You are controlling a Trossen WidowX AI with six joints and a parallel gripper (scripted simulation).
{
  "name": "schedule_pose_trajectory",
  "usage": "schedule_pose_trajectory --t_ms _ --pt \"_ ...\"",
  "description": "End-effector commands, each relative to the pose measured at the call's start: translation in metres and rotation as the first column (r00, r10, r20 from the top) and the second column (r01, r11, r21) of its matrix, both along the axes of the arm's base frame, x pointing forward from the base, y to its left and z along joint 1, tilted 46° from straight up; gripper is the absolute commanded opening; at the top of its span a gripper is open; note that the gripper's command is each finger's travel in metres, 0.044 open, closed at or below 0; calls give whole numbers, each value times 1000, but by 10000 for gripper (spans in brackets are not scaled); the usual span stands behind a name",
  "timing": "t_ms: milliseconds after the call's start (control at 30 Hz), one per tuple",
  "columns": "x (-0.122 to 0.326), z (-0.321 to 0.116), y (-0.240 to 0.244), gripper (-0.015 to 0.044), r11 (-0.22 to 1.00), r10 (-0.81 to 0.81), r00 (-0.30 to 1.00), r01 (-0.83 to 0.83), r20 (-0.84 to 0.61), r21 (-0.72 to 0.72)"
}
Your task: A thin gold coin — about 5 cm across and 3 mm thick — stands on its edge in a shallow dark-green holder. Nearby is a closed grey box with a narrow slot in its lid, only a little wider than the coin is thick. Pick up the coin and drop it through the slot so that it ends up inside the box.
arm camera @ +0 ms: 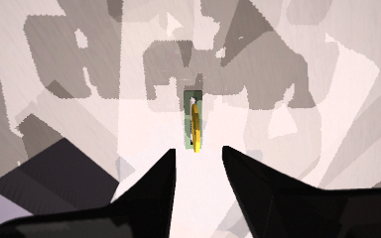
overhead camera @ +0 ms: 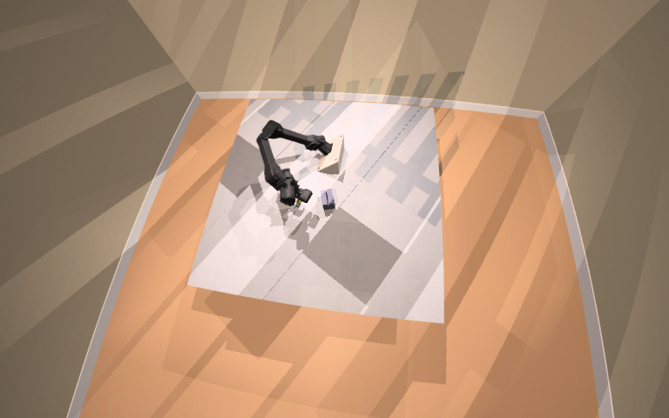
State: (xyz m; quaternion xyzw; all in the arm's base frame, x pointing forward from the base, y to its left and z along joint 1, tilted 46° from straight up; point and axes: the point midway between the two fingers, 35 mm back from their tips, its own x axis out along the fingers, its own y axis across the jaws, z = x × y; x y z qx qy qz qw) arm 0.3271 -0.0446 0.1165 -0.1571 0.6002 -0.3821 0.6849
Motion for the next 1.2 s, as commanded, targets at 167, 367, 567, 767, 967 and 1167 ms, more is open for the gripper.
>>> schedule_pose_trajectory --t_ms 167,367,567,767,967,1167 --pt "-2 -9 -11 161 1000 2 1000 -2 -5 -4" --pt "-2 -16 -18 161 1000 2 1000 -2 -5 -4" --pt "-2 -23 -25 161 1000 2 1000 -2 -5 -4" --pt "-2 -30 -32 161 1000 2 1000 -2 -5 -5" --pt "-3 -36 -39 161 1000 2 1000 -2 -5 -6" --pt "-4 -42 -46 161 1000 2 1000 -2 -5 -7"
